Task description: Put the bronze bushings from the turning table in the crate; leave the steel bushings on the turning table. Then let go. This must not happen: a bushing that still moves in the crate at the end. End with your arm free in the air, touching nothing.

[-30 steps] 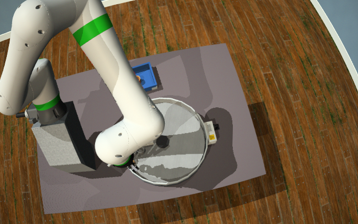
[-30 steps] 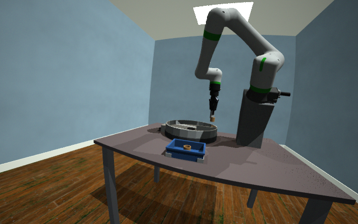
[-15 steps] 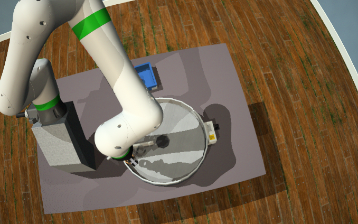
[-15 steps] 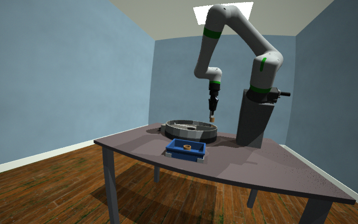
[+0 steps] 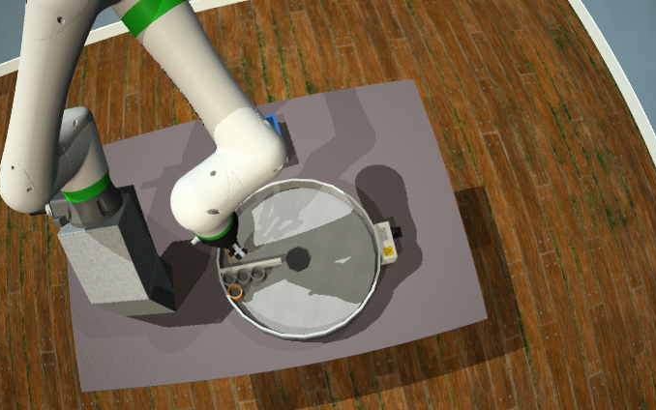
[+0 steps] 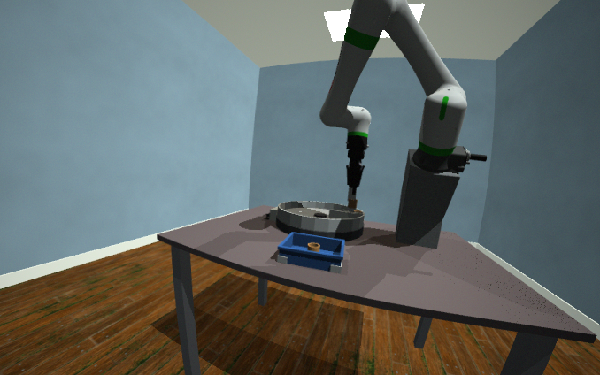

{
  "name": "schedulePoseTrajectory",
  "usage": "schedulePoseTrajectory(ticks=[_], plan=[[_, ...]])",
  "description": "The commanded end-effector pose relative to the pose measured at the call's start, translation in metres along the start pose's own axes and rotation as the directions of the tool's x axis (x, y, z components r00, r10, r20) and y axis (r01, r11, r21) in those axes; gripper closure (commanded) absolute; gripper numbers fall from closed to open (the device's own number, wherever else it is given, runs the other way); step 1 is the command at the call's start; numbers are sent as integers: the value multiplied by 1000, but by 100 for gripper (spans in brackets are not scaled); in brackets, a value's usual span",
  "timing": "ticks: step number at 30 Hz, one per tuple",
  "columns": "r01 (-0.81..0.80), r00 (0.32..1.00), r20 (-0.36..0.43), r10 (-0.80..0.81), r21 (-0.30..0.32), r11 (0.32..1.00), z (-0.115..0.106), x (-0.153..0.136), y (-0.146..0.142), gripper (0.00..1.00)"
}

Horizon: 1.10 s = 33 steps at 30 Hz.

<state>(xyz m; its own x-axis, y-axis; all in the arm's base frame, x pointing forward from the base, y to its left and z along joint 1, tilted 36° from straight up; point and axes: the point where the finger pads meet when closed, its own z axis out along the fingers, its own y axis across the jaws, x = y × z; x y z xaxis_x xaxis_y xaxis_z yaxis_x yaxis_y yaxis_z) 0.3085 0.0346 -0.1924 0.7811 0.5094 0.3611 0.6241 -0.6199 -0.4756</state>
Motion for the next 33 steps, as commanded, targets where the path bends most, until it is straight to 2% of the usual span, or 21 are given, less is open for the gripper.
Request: schedulePoseTrajectory(ticks=[1,4,10,19,21,27,33], plan=[[-3,1000,6,3,-8,1000,-1,45,-53,100],[-3,1000,6,3,-8,1000,-1,52,-61,100],[-3,1000,6,3,-8,1000,0,98,-119,100],[-3,1000,6,3,-8,1000,1,154,-190,100],[-3,1000,6,3,-8,1000,1,154,-190,100],[-3,1000,6,3,-8,1000,1,182,-225,100],[-3,1000,6,3,-8,1000,2,200,-248,100]])
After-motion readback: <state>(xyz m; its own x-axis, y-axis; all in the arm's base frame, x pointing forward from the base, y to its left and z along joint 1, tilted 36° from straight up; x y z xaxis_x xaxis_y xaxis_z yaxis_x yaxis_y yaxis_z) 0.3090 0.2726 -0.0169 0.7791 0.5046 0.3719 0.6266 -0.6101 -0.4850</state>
